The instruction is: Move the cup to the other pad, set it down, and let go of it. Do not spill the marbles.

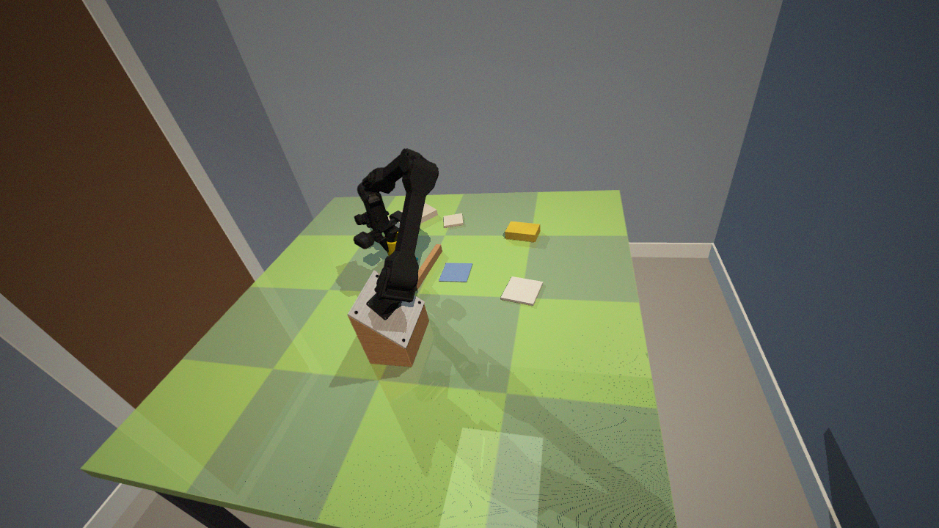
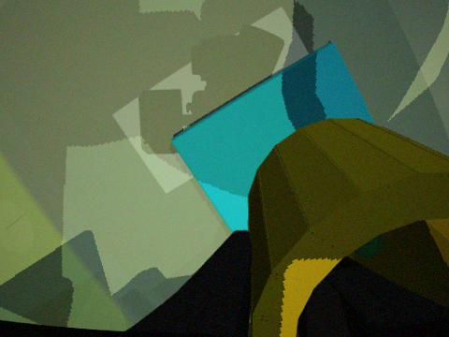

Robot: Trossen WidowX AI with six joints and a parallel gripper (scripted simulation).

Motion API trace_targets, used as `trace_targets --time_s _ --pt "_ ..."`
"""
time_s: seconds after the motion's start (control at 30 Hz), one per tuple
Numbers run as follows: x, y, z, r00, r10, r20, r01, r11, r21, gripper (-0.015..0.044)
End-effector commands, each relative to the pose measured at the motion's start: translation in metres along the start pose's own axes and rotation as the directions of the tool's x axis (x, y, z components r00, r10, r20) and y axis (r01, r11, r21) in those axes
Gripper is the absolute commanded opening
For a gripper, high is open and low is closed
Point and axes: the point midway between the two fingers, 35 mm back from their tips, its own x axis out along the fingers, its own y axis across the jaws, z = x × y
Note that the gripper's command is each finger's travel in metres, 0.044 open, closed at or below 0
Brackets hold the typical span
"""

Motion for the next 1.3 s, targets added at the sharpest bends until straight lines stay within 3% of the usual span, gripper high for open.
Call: trace_targets --time_s 0.0,0.6,1.27 --pt "0.012 0.003 -0.002 1.000 0.006 -0.018 -0.006 1.000 -0.014 0.0000" --pt "0.044 0.005 -0.003 1.000 0.005 -0.020 -0.005 1.000 -0.014 0.0000" --pt "0.042 0.003 -0.002 1.000 0.004 -0.011 -0.004 1.000 -0.004 0.0000"
